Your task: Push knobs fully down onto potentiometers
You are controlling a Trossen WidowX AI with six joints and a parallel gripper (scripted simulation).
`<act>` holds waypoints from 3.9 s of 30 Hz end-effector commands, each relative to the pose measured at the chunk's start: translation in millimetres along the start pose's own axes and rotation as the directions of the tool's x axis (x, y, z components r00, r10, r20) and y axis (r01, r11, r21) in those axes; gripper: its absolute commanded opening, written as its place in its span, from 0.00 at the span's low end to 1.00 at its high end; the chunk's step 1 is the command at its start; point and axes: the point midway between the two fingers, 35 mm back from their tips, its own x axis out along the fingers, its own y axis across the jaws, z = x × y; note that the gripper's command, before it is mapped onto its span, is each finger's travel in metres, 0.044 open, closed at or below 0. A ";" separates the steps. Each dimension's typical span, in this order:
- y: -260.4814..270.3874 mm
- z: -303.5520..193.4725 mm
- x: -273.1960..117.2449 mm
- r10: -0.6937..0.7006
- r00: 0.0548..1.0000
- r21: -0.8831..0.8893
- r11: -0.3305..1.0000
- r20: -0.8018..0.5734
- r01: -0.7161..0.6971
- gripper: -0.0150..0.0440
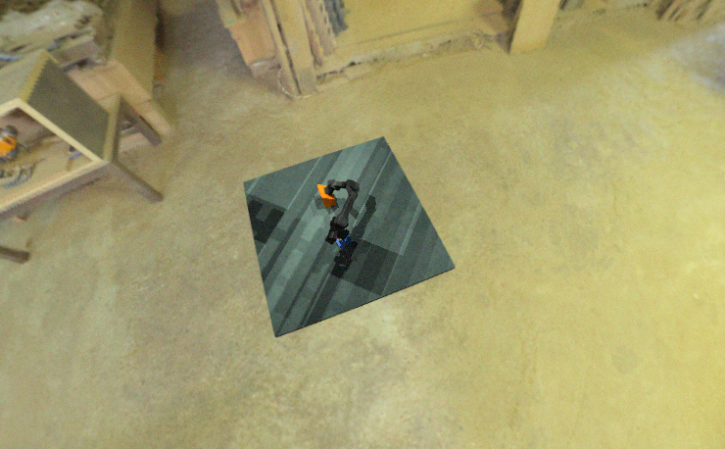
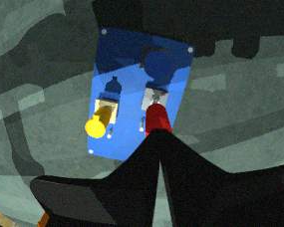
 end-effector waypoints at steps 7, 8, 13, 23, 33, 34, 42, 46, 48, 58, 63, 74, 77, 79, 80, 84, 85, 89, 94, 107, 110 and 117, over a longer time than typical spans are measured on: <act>0.1 0.3 2.4 0.001 1.000 0.003 1.000 0.003 -0.001 0.25; 0.1 0.3 2.1 0.001 1.000 0.003 1.000 0.003 -0.001 0.25; 0.1 0.3 1.6 0.001 1.000 0.003 1.000 0.003 -0.001 0.25; 0.1 0.3 2.4 0.001 1.000 0.003 1.000 0.003 -0.001 0.25; 0.2 0.3 9.1 0.001 1.000 0.003 1.000 0.003 -0.001 0.25; 0.2 0.3 9.1 0.001 1.000 0.003 1.000 0.003 -0.001 0.25; 0.2 0.3 13.8 0.002 1.000 0.002 1.000 0.003 -0.002 0.25; 0.2 0.3 16.7 0.002 1.000 0.002 1.000 0.003 -0.002 0.25; 0.2 0.3 16.7 0.002 1.000 0.002 1.000 0.003 -0.002 0.25; 0.3 0.4 22.2 0.002 1.000 0.002 1.000 0.004 -0.002 0.25; 0.3 0.4 24.0 0.002 1.000 0.002 1.000 0.004 -0.002 0.25; 0.3 0.5 28.9 0.002 1.000 0.002 1.000 0.004 -0.002 0.25; 0.3 0.5 28.9 0.002 1.000 0.002 1.000 0.004 -0.002 0.25; 0.3 0.5 28.9 0.002 1.000 0.002 1.000 0.004 -0.002 0.25; 0.3 0.5 28.9 0.002 1.000 0.002 1.000 0.004 -0.002 0.25; 0.3 0.5 30.2 0.002 1.000 0.002 1.000 0.004 -0.002 0.25; 0.3 0.5 31.0 0.002 1.000 0.002 1.000 0.004 -0.002 0.25; 0.3 0.5 32.1 0.002 1.000 0.002 1.000 0.004 -0.002 0.25; 0.3 0.5 32.1 0.002 1.000 0.002 1.000 0.004 -0.002 0.25; 0.3 0.5 32.9 0.002 1.000 0.002 1.000 0.004 -0.002 0.25; 0.3 0.5 32.9 0.002 1.000 0.002 1.000 0.004 -0.002 0.25; 0.3 0.5 33.6 0.002 1.000 0.002 1.000 0.004 -0.002 0.25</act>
